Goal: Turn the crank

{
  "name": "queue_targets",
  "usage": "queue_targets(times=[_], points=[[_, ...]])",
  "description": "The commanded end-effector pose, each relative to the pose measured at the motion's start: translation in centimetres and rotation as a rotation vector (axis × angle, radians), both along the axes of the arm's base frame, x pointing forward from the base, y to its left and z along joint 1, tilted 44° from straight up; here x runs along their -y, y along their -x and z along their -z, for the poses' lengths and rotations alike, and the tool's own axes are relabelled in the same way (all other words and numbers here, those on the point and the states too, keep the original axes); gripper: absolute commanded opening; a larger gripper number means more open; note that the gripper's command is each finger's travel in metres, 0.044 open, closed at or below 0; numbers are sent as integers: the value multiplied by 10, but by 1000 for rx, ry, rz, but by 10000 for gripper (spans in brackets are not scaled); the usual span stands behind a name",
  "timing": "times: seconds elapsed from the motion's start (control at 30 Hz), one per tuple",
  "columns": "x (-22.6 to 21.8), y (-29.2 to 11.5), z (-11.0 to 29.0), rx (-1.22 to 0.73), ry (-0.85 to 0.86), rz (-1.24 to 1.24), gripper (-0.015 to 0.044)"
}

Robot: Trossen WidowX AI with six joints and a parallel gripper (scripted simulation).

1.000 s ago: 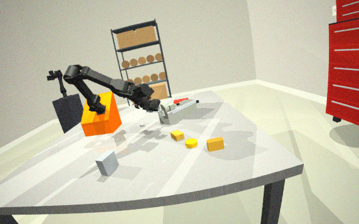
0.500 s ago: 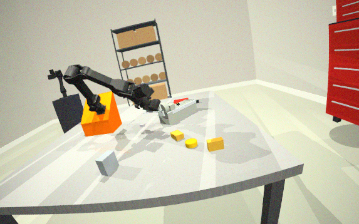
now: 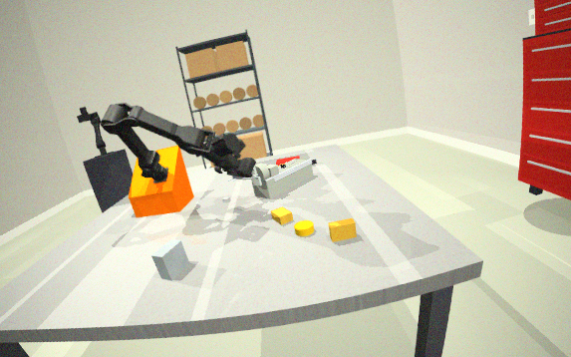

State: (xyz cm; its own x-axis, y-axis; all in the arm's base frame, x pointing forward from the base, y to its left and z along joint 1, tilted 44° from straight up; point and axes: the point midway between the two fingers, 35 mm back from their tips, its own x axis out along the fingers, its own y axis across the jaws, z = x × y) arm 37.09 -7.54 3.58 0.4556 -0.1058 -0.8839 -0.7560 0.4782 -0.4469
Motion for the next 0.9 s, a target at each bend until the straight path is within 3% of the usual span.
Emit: queue_targets(times=[0.0,0.87], points=[[4,-7,-5,21,9,1,0],[8,-10,-5,21,10,1,0]])
